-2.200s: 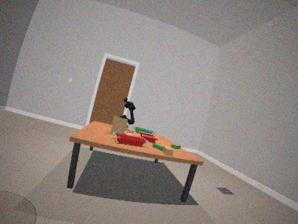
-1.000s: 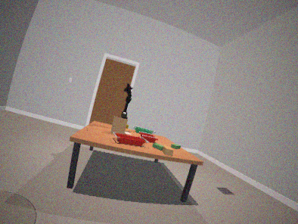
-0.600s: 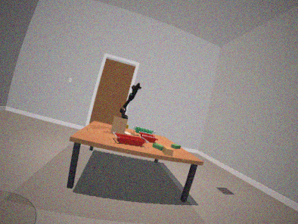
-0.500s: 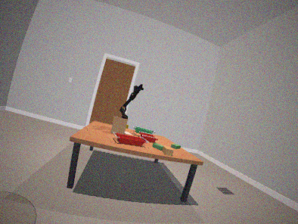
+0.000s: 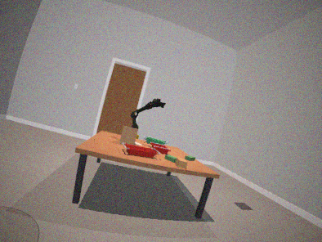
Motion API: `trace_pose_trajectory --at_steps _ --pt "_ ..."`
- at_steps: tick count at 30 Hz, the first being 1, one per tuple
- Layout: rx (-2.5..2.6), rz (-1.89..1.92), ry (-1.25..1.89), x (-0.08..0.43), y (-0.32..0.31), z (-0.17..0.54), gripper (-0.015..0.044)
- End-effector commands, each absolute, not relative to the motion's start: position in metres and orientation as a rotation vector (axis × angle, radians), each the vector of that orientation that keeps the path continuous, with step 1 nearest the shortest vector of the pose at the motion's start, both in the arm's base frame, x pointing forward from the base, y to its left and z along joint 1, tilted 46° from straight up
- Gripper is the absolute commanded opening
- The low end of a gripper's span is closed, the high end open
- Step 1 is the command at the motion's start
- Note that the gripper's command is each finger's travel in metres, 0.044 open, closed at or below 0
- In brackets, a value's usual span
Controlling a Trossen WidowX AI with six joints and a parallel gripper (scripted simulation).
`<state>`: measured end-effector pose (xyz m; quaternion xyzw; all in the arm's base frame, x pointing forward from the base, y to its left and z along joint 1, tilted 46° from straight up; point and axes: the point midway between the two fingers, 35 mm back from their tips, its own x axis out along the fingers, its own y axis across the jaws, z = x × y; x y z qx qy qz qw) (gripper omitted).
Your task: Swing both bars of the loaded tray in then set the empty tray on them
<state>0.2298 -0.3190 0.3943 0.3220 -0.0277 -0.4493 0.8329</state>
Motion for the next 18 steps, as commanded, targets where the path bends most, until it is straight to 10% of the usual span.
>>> trace_pose_trajectory --at_steps 1,18 --pt "0.693 -0.823 0.13 0.274 -0.301 0.357 0.0081" --pt "0.695 -0.012 0.951 0.396 -0.096 0.201 0.0081"
